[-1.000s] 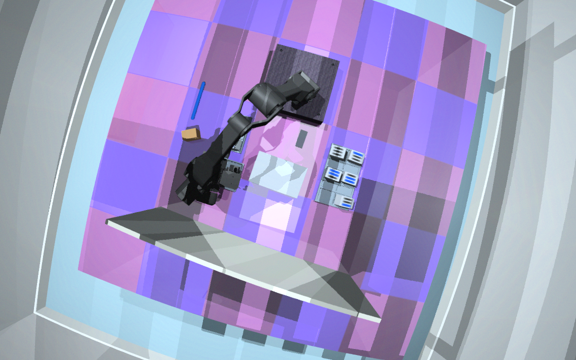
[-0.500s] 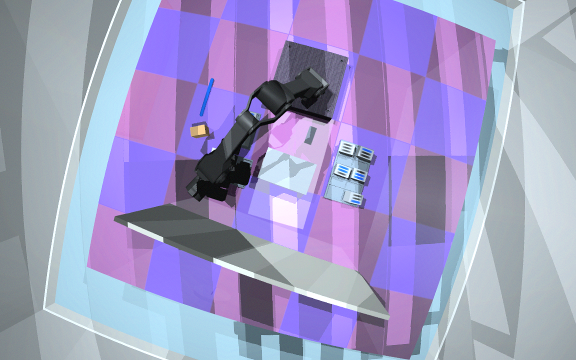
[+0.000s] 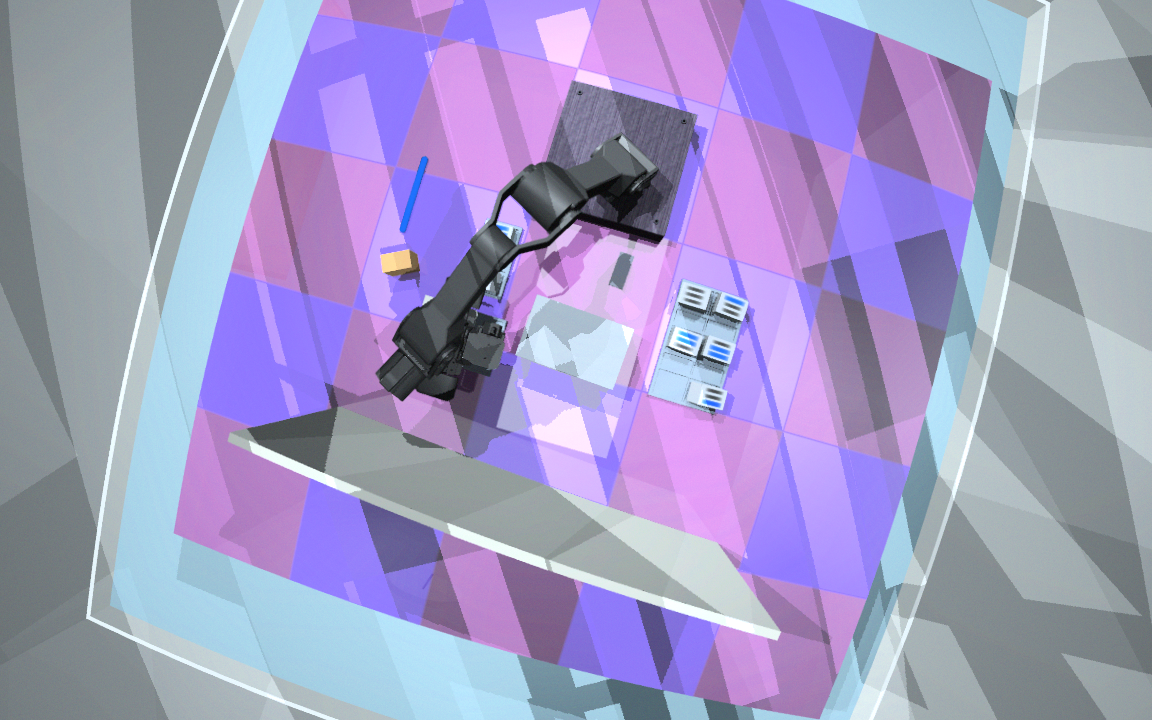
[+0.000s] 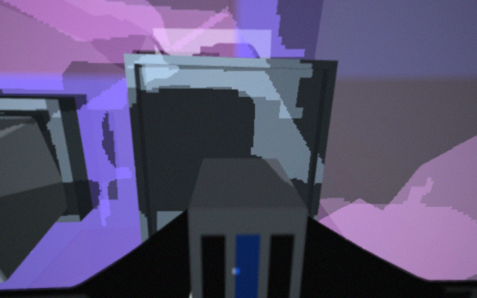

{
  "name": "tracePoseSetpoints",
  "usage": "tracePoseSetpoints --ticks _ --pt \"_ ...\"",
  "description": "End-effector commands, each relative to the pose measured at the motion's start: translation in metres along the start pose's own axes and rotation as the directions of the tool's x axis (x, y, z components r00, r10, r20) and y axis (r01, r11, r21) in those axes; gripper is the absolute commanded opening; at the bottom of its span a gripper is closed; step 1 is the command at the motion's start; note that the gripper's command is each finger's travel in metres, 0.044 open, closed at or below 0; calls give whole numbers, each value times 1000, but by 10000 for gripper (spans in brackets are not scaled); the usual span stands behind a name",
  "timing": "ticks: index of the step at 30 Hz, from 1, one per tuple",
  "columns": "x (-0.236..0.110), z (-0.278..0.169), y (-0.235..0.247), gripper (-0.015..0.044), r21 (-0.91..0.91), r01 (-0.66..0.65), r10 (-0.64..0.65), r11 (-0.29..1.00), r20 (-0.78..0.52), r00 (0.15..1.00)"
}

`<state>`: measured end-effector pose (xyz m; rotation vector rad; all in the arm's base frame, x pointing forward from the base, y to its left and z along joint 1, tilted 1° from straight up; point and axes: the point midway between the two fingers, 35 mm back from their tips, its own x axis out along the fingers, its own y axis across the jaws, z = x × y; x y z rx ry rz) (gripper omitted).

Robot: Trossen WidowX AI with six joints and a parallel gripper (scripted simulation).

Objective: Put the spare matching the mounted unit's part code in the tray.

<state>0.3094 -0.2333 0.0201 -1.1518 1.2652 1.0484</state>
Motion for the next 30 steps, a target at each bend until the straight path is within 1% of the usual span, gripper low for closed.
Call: tracePoseSetpoints --ticks 1,15,30 --pt "6 2 3 0 -5 -6 6 1000 4 1000" --pt "15 3 5 0 -5 -6 6 1000 4 1000" --pt "12 2 3 394 0 -2 2 1000 1 1000"
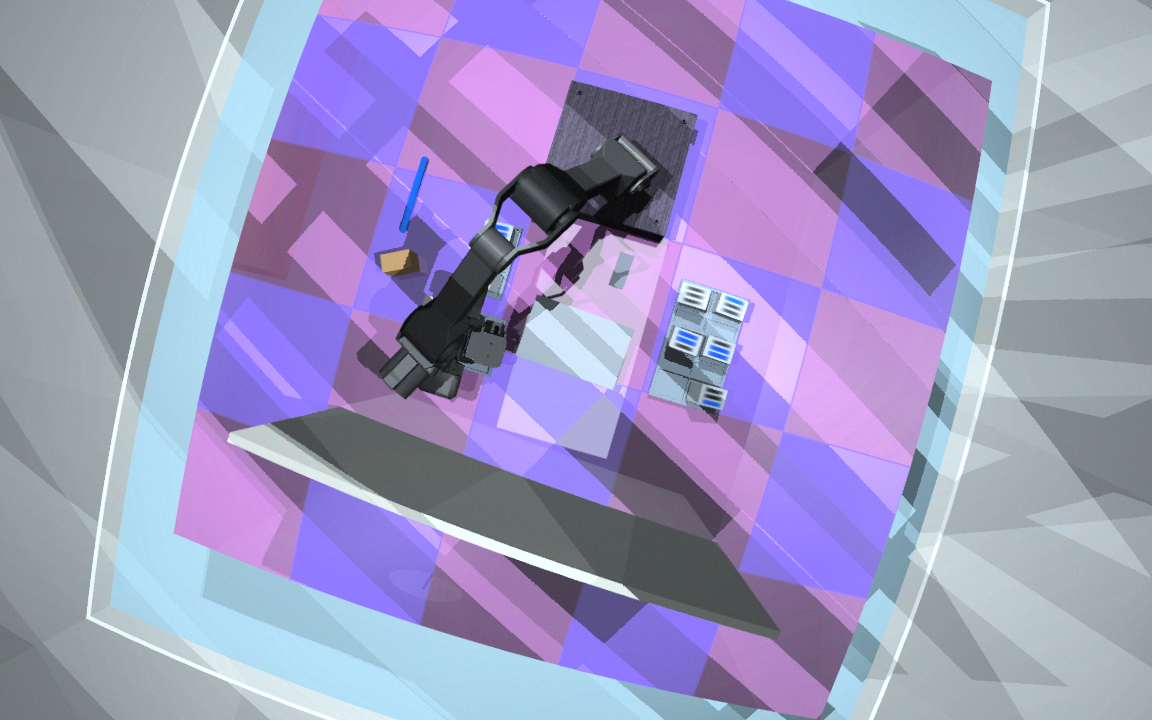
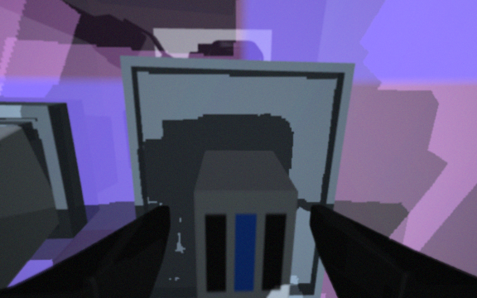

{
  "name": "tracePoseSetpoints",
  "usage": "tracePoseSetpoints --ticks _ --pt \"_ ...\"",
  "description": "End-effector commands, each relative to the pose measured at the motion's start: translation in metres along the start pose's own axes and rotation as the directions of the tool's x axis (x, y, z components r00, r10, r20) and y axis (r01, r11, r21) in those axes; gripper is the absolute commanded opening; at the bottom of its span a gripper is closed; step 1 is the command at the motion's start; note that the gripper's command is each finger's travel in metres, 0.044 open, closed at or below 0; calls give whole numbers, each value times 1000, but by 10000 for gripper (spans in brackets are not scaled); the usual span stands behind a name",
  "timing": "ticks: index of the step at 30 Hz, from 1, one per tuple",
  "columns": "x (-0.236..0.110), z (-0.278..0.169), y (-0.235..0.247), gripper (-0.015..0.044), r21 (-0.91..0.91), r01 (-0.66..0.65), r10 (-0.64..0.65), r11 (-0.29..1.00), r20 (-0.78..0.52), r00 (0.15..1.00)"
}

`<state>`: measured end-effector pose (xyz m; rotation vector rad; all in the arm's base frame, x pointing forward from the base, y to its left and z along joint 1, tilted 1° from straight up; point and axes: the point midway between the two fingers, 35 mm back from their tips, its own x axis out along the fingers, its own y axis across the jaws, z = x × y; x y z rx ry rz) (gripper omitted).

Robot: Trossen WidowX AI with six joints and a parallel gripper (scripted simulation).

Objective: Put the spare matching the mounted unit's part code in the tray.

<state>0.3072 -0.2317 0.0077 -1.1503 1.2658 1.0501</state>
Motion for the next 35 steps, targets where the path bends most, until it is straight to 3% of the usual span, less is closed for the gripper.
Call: tracePoseSetpoints --ticks 1,4,10,35 --pt "0 0 0 420 0 0 0 1000 0 1000" --pt "-11 -1 -2 440 -1 0 0 1000 0 1000" --pt "-104 0 1 440 -5 -4 4 1000 3 1000" --pt "-106 -2 -3 440 -1 23 -23 1000 -12 1000"
